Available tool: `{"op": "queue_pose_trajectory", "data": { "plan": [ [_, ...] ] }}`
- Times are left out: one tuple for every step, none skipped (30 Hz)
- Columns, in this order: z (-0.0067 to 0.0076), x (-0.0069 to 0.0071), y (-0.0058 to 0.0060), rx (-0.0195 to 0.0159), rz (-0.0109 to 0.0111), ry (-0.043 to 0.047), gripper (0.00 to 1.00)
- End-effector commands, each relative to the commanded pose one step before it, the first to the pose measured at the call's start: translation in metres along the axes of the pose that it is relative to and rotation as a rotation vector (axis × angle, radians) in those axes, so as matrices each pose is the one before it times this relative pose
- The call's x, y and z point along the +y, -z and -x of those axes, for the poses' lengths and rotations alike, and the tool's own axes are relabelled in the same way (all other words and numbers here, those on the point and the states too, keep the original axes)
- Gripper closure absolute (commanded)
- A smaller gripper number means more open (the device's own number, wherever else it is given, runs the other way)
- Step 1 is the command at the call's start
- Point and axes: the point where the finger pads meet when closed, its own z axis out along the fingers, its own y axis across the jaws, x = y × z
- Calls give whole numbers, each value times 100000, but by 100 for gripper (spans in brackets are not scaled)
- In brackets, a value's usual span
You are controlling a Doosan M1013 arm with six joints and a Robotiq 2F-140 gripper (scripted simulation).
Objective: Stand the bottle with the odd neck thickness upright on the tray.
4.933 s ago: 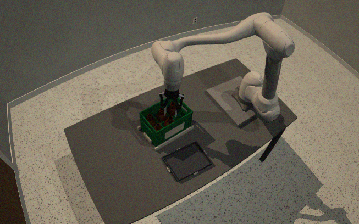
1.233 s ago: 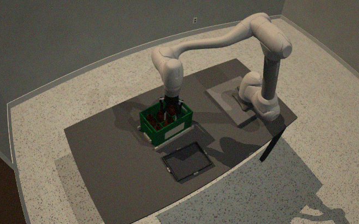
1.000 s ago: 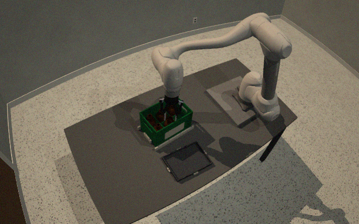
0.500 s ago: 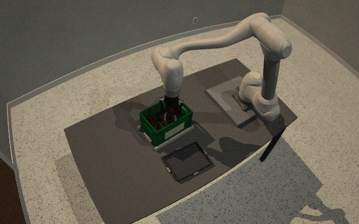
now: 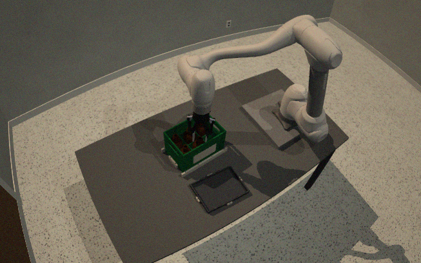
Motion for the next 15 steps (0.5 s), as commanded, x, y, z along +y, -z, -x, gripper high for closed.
{"op": "queue_pose_trajectory", "data": {
  "plan": [
    [-2,1,12,-11,-5,-2,62],
    [0,0,0,0,0,0,62],
    [0,0,0,0,0,0,62],
    [0,0,0,0,0,0,62],
    [0,0,0,0,0,0,62],
    [0,0,0,0,0,0,62],
    [0,0,0,0,0,0,62],
    [0,0,0,0,0,0,62],
    [0,0,0,0,0,0,62],
    [0,0,0,0,0,0,62],
    [0,0,0,0,0,0,62],
    [0,0,0,0,0,0,100],
    [0,0,0,0,0,0,100],
    [0,0,0,0,0,0,100],
    [0,0,0,0,0,0,100]
  ]
}}
